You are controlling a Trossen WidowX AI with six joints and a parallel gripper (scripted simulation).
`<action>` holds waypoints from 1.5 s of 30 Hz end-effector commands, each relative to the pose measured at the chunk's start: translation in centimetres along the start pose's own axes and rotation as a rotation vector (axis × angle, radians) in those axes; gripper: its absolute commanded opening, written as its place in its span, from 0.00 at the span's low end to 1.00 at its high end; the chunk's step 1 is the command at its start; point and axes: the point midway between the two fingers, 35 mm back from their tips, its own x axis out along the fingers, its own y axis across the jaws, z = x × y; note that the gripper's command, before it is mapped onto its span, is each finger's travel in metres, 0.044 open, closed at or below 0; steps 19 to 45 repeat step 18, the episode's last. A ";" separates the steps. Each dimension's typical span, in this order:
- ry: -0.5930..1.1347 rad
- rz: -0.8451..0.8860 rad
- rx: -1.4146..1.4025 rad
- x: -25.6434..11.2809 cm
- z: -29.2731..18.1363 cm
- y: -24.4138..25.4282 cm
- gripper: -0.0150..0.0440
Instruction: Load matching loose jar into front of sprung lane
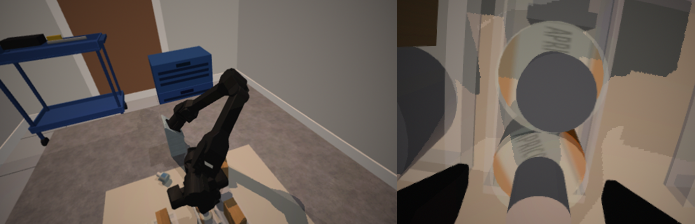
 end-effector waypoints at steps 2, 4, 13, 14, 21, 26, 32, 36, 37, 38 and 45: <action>-0.008 -0.006 -0.008 -0.9 0.3 -0.1 0.75; -0.008 -0.006 -0.008 -0.9 0.2 -0.1 0.75; -0.007 -0.007 -0.007 -1.0 -2.2 -0.2 0.75; -0.007 -0.007 -0.007 -1.0 -2.5 -0.2 0.75; -0.007 -0.007 -0.006 -1.0 -3.9 -0.3 0.75; -0.007 -0.007 -0.006 -1.0 -3.9 -0.3 0.75; -0.007 -0.007 -0.006 -1.0 -3.9 -0.3 0.75; -0.007 -0.007 -0.006 -1.0 -3.9 -0.3 0.75; -0.007 -0.007 -0.006 -1.0 -3.9 -0.3 0.75; -0.007 -0.007 -0.006 -1.0 -3.9 -0.3 0.75; -0.007 -0.007 -0.006 -1.0 -3.9 -0.3 0.75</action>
